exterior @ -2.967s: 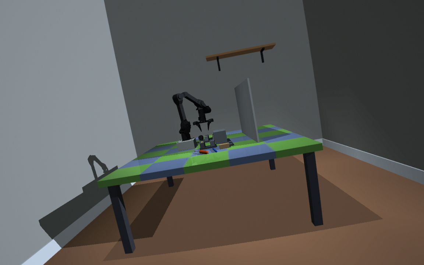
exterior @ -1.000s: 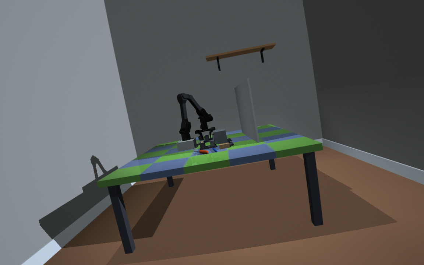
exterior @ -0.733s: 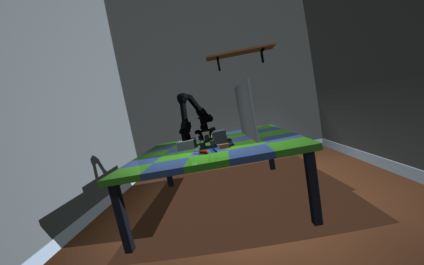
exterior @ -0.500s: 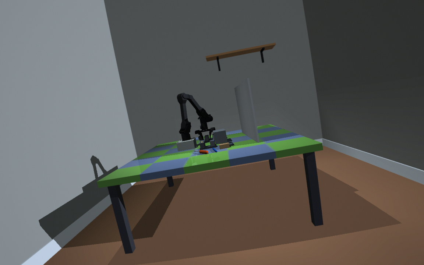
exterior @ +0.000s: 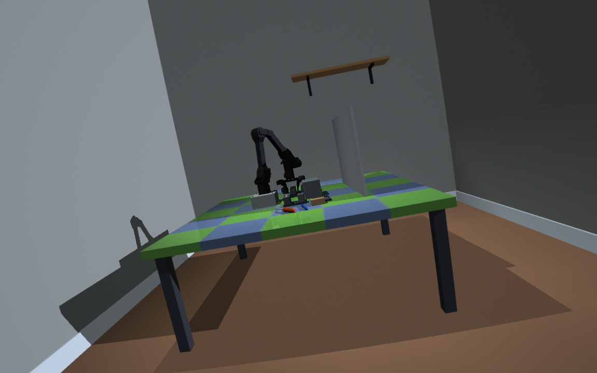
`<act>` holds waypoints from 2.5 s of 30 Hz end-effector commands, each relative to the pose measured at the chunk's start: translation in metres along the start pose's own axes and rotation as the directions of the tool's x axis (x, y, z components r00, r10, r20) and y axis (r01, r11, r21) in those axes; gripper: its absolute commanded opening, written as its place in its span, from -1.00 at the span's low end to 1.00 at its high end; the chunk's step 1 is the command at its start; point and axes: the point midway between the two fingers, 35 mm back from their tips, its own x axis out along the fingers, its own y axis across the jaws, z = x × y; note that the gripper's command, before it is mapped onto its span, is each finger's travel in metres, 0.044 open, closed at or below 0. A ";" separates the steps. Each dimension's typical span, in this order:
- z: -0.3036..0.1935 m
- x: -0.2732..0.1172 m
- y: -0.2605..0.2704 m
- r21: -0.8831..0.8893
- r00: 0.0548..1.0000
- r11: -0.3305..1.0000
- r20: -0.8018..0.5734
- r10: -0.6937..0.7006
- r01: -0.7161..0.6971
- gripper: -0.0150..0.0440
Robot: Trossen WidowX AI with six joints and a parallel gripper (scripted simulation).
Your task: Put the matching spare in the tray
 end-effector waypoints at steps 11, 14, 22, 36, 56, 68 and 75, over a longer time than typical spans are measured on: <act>-0.001 0.001 0.001 -0.005 1.000 1.000 -0.002 0.001 -0.001 0.53; -0.001 0.001 0.001 -0.005 1.000 1.000 -0.002 0.001 -0.001 0.53; -0.001 0.001 0.001 -0.005 1.000 1.000 -0.002 0.001 -0.001 0.53; -0.001 0.001 0.001 -0.005 1.000 1.000 -0.002 0.001 -0.001 0.53; 0.000 0.000 0.000 0.000 1.000 1.000 0.000 0.000 0.000 0.17; 0.000 0.000 0.000 0.000 1.000 1.000 0.000 0.000 0.000 -0.43; 0.000 0.000 0.000 0.000 1.000 1.000 0.000 0.000 0.000 -0.49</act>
